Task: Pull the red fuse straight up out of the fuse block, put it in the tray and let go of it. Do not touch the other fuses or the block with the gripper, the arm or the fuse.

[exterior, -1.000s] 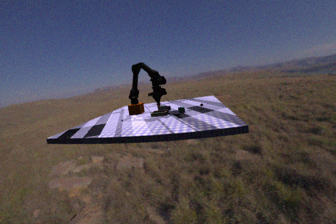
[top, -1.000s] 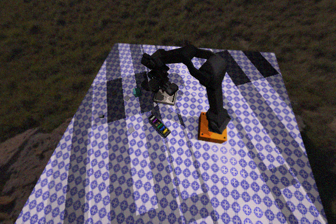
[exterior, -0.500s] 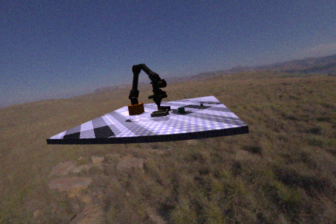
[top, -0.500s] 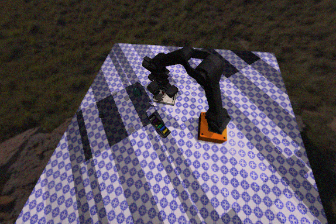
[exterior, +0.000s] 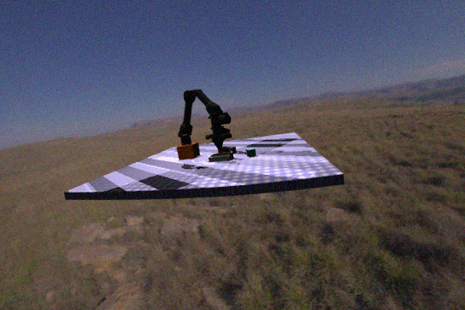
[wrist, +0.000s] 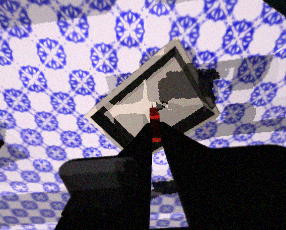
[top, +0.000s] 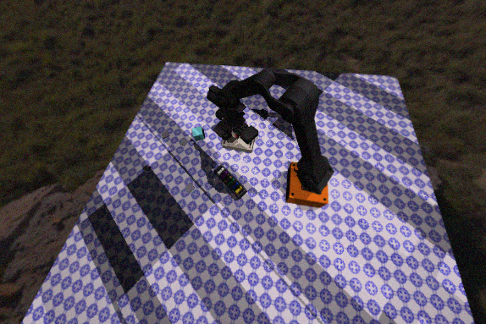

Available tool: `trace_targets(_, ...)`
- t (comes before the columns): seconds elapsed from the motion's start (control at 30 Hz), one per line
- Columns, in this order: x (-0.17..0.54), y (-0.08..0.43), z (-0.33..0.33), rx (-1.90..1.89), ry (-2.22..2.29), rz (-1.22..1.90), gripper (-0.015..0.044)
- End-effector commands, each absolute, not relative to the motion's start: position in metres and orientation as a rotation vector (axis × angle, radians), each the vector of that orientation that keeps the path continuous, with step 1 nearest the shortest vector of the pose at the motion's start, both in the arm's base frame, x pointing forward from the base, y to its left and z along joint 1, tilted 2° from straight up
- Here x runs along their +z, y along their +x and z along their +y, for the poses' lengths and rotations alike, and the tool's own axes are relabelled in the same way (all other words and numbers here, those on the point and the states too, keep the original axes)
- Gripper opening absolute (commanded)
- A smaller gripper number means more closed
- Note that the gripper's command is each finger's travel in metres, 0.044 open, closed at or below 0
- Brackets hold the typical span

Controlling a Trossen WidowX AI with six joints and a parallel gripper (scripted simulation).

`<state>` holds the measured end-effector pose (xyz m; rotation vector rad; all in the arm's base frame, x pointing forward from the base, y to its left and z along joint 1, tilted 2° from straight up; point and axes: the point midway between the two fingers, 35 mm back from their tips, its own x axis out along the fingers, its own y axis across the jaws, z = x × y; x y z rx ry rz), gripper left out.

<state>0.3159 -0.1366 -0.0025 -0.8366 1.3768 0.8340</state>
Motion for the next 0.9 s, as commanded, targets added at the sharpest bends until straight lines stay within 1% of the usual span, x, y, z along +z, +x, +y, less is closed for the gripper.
trace_targets(0.0, -0.002, 0.316, -0.137, 0.833, -0.837, 1.376, 0.0079)
trace_targets(0.3, -0.002, 0.316, -0.137, 0.833, -0.837, 1.376, 0.0315)
trace_targets(0.33, 0.001, 0.316, -0.137, 0.834, -0.837, 1.377, 0.0330)
trace_targets(0.47, 0.035, 0.315, -0.137, 0.839, -0.838, 1.382, 0.0330)
trace_targets(0.87, 0.035, 0.316, -0.137, 0.835, -0.836, 1.378, 0.0330)
